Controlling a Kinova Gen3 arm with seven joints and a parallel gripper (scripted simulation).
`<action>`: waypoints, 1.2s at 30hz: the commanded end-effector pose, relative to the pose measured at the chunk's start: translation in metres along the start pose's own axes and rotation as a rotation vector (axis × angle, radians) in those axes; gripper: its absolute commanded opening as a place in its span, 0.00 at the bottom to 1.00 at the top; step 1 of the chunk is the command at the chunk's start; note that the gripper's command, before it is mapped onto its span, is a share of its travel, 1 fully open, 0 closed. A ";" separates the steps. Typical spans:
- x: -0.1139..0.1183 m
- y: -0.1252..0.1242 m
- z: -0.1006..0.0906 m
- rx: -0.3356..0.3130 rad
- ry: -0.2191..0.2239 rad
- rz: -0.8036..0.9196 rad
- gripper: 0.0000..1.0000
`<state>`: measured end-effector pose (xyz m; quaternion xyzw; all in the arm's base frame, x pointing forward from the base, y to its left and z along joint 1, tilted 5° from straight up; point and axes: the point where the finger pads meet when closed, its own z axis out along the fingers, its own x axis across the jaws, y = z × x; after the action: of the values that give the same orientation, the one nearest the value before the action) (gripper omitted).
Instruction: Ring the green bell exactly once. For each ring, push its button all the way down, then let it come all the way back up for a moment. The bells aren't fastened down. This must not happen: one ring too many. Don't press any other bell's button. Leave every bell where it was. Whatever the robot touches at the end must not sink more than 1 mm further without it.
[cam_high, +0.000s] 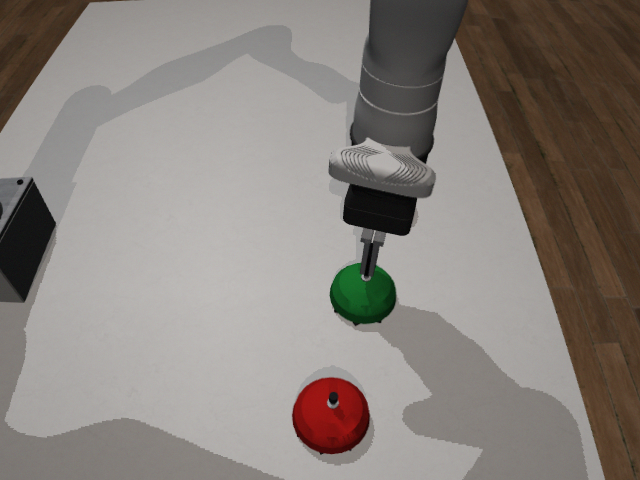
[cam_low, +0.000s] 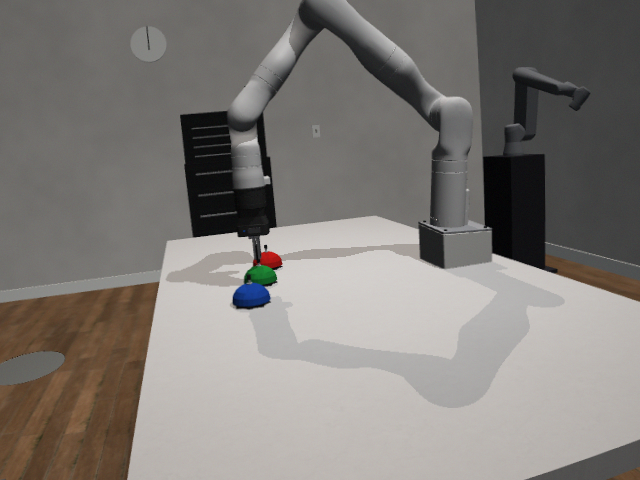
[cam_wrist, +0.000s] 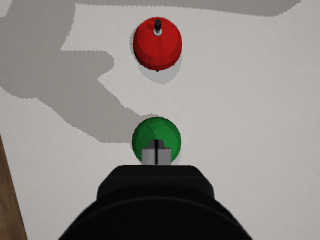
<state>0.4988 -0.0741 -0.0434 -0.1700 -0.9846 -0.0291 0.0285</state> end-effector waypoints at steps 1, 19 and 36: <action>0.000 0.000 0.000 0.000 0.000 0.000 0.17; 0.000 0.000 0.000 0.000 0.000 0.000 0.17; 0.000 0.000 0.004 0.000 0.000 0.000 0.17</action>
<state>0.4990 -0.0740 -0.0467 -0.1700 -0.9846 -0.0291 0.0279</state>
